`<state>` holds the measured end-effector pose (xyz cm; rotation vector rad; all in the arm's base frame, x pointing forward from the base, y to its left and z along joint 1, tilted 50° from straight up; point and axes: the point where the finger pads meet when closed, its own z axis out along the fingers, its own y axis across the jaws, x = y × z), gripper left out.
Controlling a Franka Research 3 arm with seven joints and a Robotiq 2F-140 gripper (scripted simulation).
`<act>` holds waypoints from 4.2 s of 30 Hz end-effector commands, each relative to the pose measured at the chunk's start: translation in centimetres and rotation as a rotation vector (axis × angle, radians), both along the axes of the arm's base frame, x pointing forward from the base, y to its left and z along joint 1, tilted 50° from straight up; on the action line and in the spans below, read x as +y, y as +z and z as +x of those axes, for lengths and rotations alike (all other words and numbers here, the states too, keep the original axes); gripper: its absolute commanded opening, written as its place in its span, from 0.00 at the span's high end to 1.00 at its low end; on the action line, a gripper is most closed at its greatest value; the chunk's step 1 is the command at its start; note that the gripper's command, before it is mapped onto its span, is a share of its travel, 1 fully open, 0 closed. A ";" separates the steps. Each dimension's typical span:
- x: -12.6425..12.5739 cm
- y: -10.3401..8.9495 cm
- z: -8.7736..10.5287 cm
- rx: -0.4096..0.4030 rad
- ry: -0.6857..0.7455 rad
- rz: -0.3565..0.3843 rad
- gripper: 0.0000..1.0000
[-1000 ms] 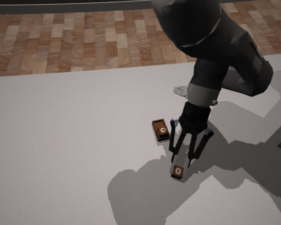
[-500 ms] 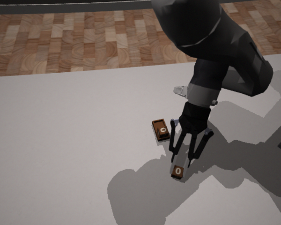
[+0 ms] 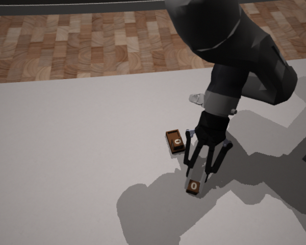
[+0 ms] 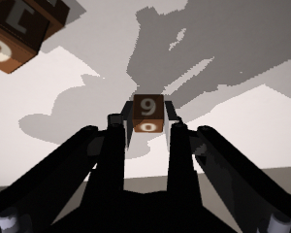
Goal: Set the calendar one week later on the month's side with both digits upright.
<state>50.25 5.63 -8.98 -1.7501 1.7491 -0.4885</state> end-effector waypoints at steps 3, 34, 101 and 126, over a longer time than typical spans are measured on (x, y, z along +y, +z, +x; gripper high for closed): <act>0.1 -0.1 -0.1 0.002 0.003 0.004 0.76; 0.3 0.0 -0.2 0.002 0.003 0.004 0.59; 5.0 4.1 -3.2 0.030 -0.300 -0.360 0.59; 6.0 4.1 -3.2 0.048 -0.504 -0.594 0.59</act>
